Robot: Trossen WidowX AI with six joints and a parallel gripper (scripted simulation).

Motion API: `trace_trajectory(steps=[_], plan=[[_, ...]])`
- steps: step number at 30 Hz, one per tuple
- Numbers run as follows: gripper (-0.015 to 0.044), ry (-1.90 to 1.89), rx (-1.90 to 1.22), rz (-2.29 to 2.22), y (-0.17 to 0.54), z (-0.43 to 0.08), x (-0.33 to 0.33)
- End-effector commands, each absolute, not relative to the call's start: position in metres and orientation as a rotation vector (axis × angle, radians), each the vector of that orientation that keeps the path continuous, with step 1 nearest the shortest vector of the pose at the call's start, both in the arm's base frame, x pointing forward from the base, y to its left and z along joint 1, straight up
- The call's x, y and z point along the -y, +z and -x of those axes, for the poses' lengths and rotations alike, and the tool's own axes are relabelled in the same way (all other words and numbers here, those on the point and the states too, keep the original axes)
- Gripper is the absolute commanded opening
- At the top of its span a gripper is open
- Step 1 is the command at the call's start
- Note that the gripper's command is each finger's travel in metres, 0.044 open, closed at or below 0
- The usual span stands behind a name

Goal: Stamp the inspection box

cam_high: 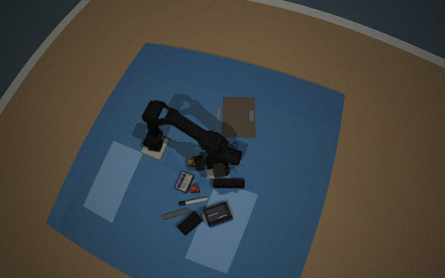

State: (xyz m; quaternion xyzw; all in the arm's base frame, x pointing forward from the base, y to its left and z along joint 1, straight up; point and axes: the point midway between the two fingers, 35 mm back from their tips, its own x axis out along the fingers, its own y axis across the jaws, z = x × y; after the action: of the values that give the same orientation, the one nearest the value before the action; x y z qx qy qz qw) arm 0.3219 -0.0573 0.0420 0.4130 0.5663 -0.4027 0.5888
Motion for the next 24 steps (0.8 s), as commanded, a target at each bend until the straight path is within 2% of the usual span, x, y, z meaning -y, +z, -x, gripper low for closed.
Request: trace_trajectory(steps=[1, 24], plan=[[0.0000, -0.946, -1.317, -0.960, 0.0393, -0.3209, 0.0578], [0.0000, -0.947, -1.317, -0.958, 0.0357, -0.3210, 0.0578]])
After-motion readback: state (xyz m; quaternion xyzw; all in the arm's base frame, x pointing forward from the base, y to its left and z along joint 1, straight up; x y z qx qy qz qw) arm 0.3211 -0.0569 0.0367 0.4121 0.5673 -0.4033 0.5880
